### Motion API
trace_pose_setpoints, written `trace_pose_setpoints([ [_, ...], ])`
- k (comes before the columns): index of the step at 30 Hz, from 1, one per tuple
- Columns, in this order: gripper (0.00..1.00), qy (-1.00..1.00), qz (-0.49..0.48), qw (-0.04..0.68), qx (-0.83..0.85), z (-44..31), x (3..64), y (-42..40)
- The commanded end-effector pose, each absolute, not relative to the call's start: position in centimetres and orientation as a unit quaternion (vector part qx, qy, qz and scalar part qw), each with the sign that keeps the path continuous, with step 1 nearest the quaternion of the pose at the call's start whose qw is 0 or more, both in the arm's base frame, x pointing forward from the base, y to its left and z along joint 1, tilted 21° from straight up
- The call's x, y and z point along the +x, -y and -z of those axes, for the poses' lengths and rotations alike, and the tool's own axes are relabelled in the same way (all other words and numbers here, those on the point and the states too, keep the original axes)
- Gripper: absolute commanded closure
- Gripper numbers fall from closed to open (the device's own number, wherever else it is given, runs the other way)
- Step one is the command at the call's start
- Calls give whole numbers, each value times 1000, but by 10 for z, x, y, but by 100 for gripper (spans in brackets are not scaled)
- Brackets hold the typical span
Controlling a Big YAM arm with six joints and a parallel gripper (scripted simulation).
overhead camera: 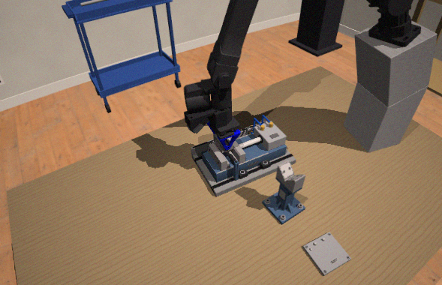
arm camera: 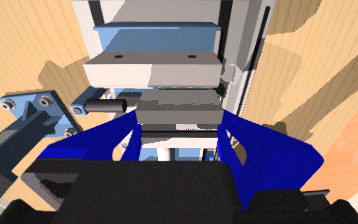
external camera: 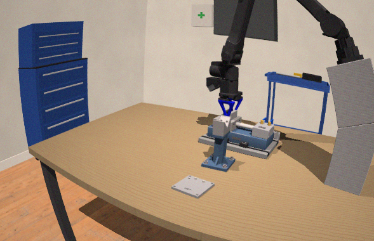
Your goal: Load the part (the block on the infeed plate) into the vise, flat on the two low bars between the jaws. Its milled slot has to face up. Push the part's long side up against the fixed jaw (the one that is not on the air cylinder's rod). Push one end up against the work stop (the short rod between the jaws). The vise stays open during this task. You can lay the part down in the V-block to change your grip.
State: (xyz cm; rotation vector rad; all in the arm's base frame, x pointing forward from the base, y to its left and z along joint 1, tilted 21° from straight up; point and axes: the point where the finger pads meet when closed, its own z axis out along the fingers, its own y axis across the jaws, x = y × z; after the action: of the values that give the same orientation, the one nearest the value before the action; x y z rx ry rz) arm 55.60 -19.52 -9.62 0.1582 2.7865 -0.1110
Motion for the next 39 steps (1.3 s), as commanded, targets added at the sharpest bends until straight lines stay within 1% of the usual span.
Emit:
trace_pose_setpoints([
  [1,100,-978,46,196,55,86,578,195],
  [39,100,-977,47,199,54,89,581,196],
])
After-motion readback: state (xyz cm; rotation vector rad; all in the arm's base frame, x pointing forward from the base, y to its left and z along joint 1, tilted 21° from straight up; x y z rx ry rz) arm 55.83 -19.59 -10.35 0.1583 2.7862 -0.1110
